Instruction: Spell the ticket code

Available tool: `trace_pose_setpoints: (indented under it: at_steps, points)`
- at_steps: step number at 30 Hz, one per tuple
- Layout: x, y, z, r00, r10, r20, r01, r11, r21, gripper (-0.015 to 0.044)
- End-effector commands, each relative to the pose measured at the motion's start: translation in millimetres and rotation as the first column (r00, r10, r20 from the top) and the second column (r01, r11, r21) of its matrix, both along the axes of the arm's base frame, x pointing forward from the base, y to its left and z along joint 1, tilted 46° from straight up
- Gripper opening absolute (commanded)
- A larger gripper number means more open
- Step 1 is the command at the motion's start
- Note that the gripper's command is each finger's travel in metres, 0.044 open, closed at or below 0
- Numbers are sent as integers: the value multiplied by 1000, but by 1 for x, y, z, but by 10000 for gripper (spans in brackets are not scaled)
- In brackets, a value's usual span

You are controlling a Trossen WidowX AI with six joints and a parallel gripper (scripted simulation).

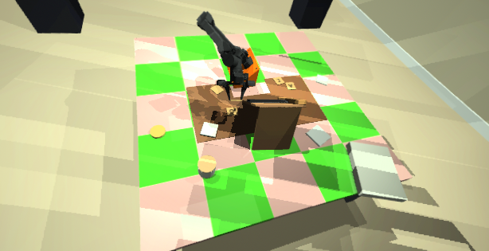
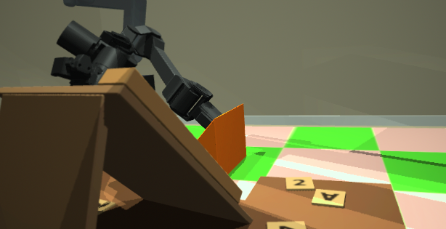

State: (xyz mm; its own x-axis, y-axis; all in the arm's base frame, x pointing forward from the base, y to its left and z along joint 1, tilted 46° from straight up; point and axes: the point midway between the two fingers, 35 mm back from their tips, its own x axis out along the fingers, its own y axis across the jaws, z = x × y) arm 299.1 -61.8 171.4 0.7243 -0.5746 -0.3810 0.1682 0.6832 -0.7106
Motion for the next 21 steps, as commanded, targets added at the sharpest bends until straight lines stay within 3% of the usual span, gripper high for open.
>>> trace_pose_setpoints:
  at_steps: [1,21]
  points:
    - [1,2,-4,1000,-3,-4,3,1000,1,0]
    - [2,8,-11,1000,-3,-4,3,1000,2,0]
